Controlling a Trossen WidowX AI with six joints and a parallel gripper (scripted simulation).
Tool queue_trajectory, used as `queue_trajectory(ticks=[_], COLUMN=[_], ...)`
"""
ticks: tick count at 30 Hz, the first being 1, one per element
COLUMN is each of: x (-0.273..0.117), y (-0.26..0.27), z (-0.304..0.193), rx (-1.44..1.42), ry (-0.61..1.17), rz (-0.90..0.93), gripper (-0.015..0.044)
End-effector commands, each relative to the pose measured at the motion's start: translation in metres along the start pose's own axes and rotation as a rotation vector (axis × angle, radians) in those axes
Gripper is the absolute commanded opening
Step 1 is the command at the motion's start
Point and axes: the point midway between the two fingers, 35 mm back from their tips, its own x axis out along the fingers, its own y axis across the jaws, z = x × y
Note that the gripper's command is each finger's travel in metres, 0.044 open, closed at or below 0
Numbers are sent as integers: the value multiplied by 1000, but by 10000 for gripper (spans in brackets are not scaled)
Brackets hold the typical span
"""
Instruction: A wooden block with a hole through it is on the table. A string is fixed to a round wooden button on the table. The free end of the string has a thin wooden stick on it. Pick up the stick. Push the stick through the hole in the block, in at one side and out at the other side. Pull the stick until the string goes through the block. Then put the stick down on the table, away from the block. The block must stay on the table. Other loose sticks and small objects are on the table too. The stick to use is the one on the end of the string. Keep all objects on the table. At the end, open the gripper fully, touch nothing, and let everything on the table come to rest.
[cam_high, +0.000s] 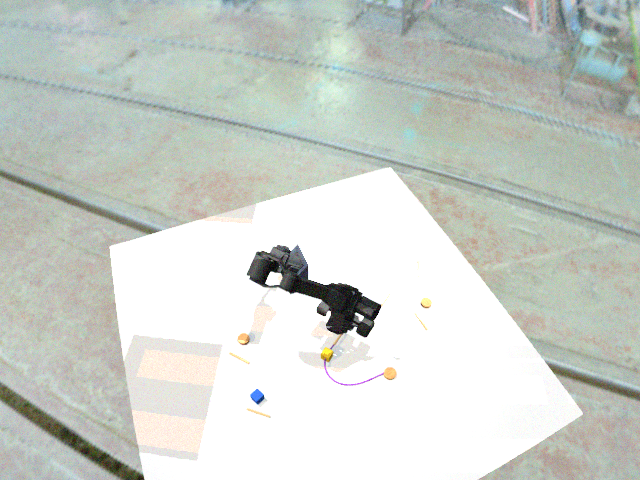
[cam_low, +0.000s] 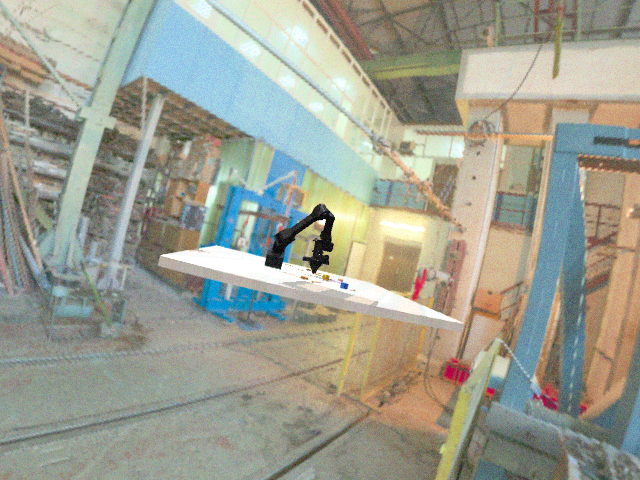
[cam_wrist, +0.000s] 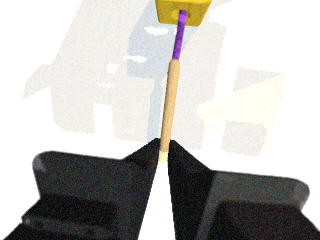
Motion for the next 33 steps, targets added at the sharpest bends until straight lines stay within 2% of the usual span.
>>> queue_trajectory(ticks=[1,22,30,33], x=[1,9,-2,-48], y=[-1,0,1,4], z=[-6,-24,-21,-18], rx=[-1,-14,-21,-21], ry=[6,6,2,4], rz=[0,-23,-20,-17], gripper=[0,0,210,210])
